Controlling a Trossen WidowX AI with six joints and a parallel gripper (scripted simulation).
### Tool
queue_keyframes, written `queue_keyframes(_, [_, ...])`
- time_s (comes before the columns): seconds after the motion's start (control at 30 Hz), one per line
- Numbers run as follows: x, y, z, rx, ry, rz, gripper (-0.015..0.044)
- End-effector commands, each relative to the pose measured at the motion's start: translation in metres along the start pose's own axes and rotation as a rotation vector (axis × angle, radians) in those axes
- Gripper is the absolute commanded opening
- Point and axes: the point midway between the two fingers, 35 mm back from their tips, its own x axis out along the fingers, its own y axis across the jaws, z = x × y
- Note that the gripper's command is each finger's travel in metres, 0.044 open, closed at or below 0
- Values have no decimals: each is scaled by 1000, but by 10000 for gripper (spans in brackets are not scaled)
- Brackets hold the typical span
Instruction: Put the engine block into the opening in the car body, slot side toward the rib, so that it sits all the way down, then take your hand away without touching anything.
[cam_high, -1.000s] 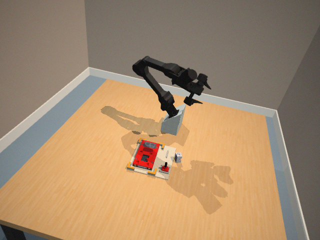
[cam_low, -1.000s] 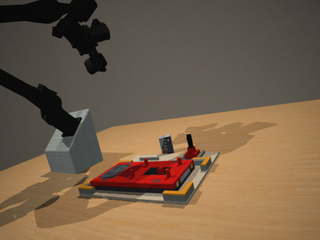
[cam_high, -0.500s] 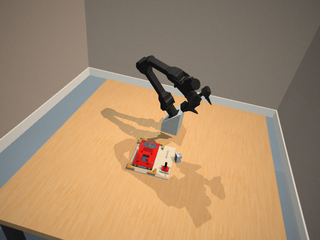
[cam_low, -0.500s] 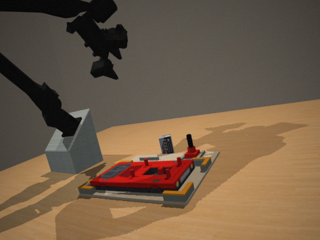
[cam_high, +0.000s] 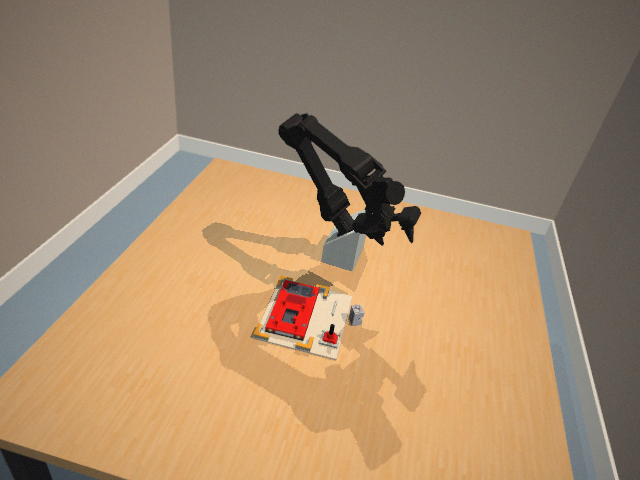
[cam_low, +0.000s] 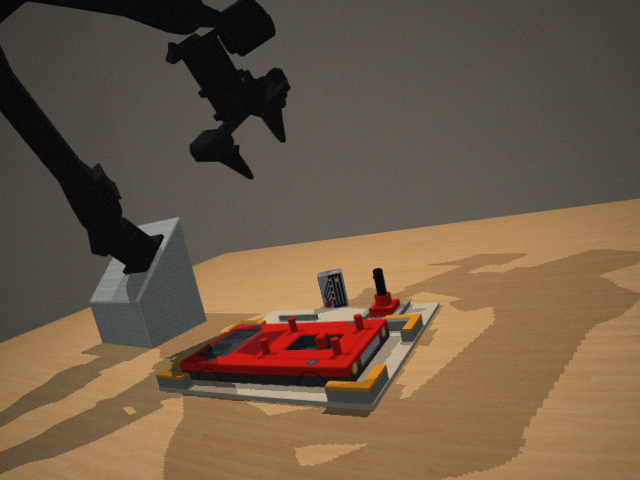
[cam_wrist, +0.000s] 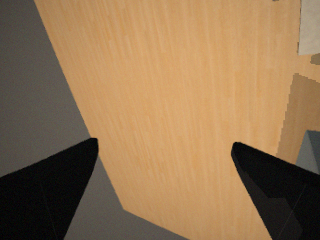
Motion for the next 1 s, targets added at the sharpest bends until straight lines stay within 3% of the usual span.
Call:
queue_keyframes(0.0, [5, -3, 18, 111, -44, -53, 440])
queue_keyframes(0.97, [58, -65, 126, 786, -414, -449, 440])
